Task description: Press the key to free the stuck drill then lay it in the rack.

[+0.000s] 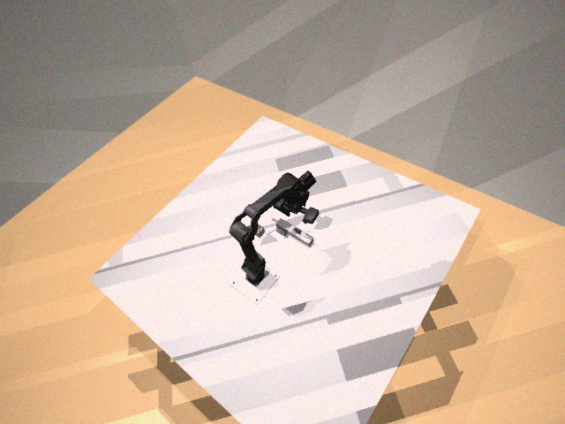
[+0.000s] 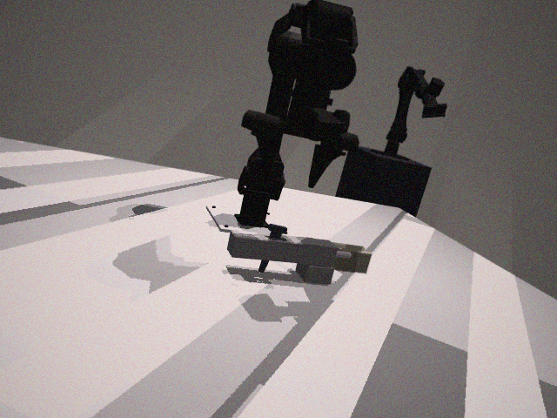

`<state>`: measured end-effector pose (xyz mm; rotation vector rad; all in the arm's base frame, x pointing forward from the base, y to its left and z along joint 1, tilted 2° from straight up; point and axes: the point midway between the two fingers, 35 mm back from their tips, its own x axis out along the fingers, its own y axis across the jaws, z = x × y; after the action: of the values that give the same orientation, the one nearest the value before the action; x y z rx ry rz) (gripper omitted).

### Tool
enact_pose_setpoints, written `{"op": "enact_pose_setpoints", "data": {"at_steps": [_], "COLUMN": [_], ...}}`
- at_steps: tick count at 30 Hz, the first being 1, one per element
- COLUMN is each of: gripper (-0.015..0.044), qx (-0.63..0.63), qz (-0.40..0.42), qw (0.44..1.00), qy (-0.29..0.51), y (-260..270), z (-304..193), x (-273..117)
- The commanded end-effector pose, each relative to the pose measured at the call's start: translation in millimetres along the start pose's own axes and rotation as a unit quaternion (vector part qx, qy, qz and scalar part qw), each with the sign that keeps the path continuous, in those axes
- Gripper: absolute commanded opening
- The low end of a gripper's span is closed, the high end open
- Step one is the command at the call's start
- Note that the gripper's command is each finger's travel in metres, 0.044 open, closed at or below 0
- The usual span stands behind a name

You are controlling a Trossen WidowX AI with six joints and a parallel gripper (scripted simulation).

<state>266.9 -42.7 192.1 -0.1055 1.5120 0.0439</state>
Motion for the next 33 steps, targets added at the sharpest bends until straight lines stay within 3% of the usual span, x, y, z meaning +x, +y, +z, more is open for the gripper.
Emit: {"op": "enact_pose_setpoints", "data": {"at_steps": [1,6,12,33], "gripper": [0.0440,0.0440,0.0440,0.0440], "qx": [-0.176,-0.476,-0.664,-0.668], "qz": [0.008,0.014,0.018,0.018], "qw": [0.984,0.879,0.747,0.744], "qy": [0.008,0.006,0.004,0.004], "y": [37,105,154,155], "z": [11,17,8,7], "x": [25,62,89,90]}}
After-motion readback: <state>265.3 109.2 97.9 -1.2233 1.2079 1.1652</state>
